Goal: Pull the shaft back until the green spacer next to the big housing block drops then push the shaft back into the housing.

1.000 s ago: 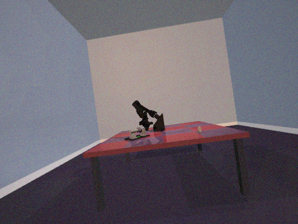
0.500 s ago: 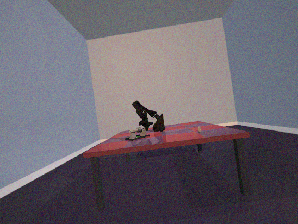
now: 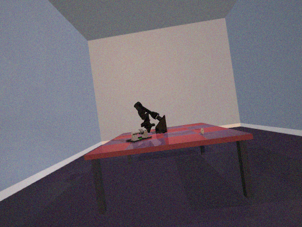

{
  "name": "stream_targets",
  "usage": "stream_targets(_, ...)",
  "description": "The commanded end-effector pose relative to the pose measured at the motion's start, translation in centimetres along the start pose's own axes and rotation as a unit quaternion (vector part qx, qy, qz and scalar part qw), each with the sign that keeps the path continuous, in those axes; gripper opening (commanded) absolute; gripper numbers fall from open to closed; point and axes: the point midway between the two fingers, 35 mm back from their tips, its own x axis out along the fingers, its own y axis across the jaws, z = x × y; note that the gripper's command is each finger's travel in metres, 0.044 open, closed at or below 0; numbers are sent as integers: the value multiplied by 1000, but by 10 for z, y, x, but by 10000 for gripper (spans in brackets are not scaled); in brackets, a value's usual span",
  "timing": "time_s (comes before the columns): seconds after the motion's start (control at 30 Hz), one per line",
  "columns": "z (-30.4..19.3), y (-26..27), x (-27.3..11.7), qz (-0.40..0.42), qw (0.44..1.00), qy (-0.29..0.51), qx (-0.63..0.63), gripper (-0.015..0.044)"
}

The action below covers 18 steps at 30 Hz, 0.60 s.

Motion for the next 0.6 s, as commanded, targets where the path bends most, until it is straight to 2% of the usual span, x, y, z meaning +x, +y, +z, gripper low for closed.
stream_targets(0.0,6,0,-1,1,1000,-8,5,0)
stream_targets(0.57,4,0,0,1,1000,-8,5,0)
